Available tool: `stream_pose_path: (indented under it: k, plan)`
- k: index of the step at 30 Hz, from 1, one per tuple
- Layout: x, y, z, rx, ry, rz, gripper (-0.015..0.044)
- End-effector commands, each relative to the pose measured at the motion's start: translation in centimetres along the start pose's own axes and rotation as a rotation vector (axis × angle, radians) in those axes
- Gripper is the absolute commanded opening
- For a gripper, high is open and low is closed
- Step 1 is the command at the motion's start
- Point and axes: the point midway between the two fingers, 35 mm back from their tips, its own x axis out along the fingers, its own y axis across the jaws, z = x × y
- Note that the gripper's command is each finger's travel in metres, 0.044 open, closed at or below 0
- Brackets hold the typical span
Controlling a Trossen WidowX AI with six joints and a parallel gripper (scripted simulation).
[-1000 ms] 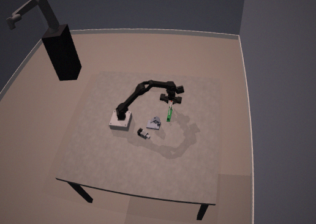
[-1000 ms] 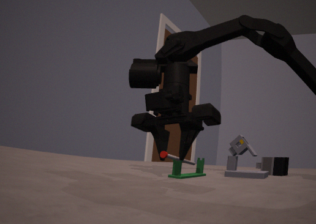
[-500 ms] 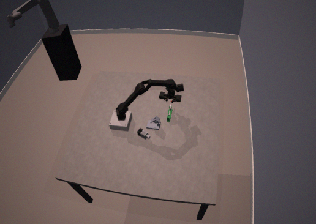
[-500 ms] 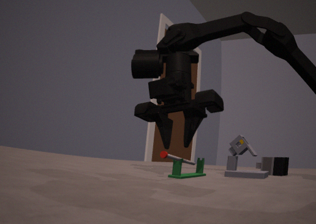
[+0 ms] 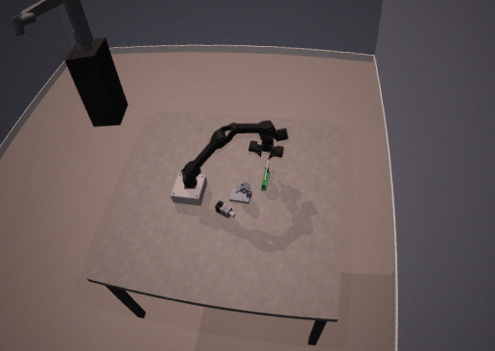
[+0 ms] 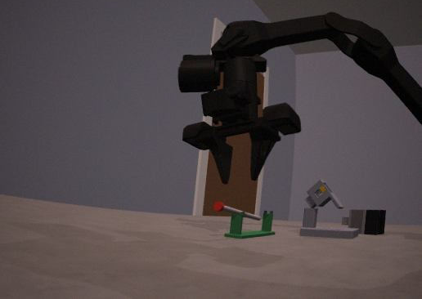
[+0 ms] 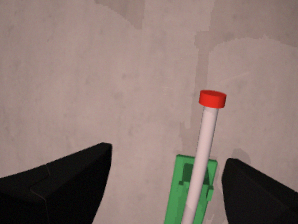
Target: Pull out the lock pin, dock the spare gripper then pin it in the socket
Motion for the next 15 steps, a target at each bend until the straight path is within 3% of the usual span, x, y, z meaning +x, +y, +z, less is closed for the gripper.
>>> stream_pose_path:
  k: [1, 2, 8, 15]
  plan:
    - [0.2, 0.0, -0.1, 0.001, 0.002, 0.003, 0.0305]
    - [0.2, 0.0, -0.1, 0.001, 0.002, 0.003, 0.0331]
    - [-5.8, -0.4, -4.6, -0.026, -0.007, -0.124, 0.0180]
    - [-6.6, -0.4, -5.4, -0.029, -0.006, -0.142, 0.0180]
